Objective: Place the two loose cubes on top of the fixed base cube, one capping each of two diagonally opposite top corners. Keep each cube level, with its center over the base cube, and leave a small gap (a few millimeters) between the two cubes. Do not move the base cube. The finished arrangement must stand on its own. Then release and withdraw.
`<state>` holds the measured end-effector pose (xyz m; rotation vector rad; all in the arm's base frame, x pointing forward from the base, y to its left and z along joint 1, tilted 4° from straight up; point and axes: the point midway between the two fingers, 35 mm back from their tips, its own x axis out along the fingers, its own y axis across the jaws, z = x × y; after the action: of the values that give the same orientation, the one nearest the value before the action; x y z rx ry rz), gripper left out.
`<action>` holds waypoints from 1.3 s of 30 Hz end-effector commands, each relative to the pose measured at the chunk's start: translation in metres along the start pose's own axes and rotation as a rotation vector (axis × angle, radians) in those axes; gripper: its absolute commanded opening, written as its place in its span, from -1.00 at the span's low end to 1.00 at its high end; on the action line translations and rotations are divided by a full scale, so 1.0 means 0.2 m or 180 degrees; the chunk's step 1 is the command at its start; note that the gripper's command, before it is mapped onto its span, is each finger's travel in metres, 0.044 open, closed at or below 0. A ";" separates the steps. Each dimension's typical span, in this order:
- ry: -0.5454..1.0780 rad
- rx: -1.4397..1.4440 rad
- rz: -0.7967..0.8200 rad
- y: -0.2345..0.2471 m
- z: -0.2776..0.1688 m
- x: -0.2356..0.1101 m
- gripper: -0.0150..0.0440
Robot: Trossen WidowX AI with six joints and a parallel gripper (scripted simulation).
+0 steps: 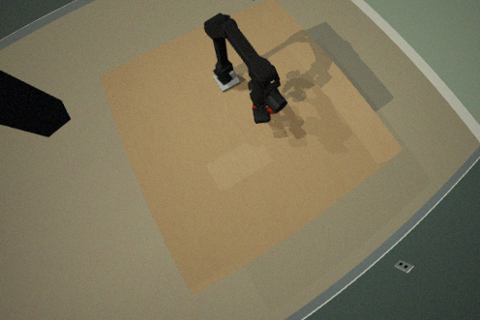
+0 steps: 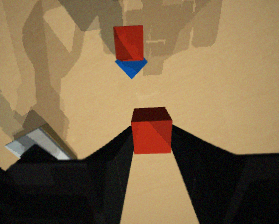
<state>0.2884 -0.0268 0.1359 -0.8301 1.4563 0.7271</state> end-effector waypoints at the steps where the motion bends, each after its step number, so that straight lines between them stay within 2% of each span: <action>1: -0.0007 0.0045 0.0019 0.02 0.06 0.01 -0.14; 13: -0.0020 0.0162 0.0022 0.11 0.23 0.02 -0.14; 26: 0.0017 0.0116 0.0004 0.12 0.23 0.17 -0.14; 39: 0.0017 0.0115 0.0004 0.12 0.23 0.17 -0.14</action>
<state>0.2931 0.0230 0.0989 -0.7988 1.4693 0.6976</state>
